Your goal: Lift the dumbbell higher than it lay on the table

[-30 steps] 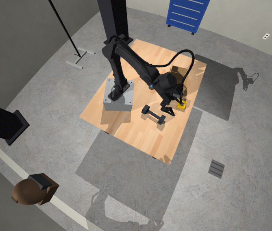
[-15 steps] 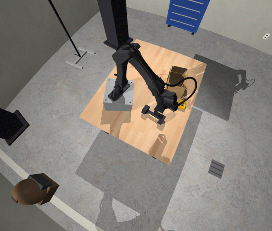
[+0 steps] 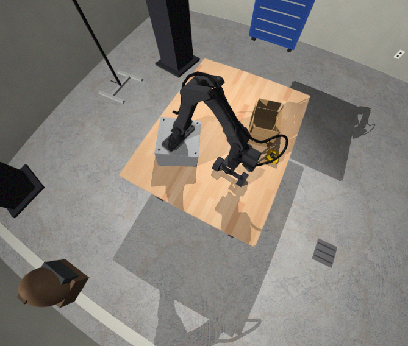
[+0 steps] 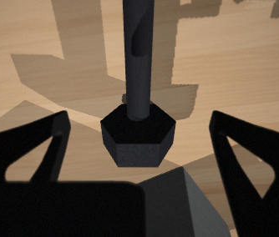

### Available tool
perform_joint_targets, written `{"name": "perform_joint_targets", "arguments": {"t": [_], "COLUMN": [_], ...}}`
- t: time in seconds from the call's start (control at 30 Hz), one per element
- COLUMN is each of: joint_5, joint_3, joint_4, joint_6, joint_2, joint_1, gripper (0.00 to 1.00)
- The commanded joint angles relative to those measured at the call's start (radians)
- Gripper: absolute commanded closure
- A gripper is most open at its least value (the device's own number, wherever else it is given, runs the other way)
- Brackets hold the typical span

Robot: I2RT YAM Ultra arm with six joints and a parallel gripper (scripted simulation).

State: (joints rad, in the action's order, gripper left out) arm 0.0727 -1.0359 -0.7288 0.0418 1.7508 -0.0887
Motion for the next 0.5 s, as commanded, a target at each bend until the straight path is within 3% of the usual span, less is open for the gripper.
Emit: {"name": "perform_joint_targets", "arguments": {"t": [0.0, 0.47], "joint_5": [0.013, 0.011], "joint_3": [-0.038, -0.031], "joint_4": [-0.027, 0.013], "joint_6": [0.01, 0.012], "joint_2": [-0.033, 0.012], "joint_1": [-0.007, -0.011], "gripper": [0.0, 0.0]}}
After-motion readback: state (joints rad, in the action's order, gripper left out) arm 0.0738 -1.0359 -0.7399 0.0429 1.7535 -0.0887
